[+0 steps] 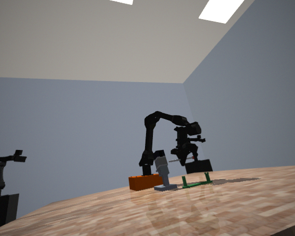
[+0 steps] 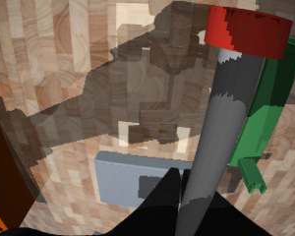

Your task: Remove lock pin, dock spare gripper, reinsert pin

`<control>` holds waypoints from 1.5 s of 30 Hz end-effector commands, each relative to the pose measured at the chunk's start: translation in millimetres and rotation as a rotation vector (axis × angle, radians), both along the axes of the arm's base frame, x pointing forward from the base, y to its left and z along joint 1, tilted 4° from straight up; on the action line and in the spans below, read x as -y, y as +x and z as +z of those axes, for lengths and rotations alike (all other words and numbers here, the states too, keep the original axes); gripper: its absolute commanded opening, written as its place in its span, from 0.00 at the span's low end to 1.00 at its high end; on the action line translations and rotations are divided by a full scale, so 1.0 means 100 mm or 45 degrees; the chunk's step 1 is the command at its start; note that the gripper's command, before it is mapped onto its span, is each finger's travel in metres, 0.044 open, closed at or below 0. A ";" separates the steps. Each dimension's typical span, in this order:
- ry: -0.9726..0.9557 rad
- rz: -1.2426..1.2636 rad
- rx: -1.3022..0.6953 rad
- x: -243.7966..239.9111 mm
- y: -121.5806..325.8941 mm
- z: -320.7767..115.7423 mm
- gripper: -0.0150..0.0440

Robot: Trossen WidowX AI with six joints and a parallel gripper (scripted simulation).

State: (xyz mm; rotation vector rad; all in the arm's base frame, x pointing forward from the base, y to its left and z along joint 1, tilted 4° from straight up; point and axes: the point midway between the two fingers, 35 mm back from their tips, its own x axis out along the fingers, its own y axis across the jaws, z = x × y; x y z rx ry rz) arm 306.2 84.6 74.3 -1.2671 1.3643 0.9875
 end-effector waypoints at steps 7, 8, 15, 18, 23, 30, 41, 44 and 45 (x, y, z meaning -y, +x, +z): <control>0.003 -0.004 -0.012 -0.02 -0.01 -0.42 0.25; 0.003 -0.004 -0.012 -0.03 -0.01 -0.43 0.25; 0.005 -0.004 -0.017 0.01 -0.03 -0.43 0.25; 0.006 -0.004 -0.018 0.03 -0.04 -0.43 0.25; 0.004 -0.006 -0.014 0.06 -0.04 -0.42 0.25; 0.004 -0.006 -0.012 0.11 -0.04 -0.43 0.25; 0.004 -0.006 -0.009 0.17 -0.04 -0.43 0.25; 0.004 -0.006 -0.010 0.19 -0.04 -0.43 0.25; 0.004 -0.006 -0.010 0.20 -0.04 -0.43 0.25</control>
